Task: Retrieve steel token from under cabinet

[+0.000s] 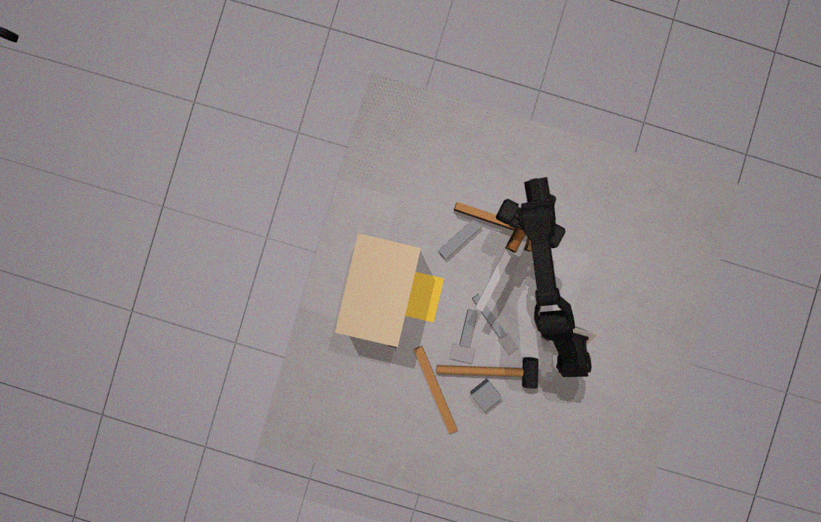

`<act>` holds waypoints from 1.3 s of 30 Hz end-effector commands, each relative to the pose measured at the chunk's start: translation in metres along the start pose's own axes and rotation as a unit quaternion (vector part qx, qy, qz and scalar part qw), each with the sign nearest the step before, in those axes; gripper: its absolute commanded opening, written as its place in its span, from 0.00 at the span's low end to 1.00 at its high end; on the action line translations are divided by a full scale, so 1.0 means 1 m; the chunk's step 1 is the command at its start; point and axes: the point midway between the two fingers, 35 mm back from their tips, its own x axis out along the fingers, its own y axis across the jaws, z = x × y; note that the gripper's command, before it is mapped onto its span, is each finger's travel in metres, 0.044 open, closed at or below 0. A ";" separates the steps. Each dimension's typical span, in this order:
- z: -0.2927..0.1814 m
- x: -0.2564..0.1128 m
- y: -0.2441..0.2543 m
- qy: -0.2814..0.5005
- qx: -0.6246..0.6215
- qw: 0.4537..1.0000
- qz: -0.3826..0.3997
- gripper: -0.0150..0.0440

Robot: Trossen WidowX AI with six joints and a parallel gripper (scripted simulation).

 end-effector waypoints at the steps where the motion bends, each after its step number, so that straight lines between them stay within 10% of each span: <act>1: 0.000 -0.004 0.000 -0.002 0.019 1.000 0.004 0.25; 39: 0.000 -0.004 0.000 -0.001 0.168 0.986 0.005 0.25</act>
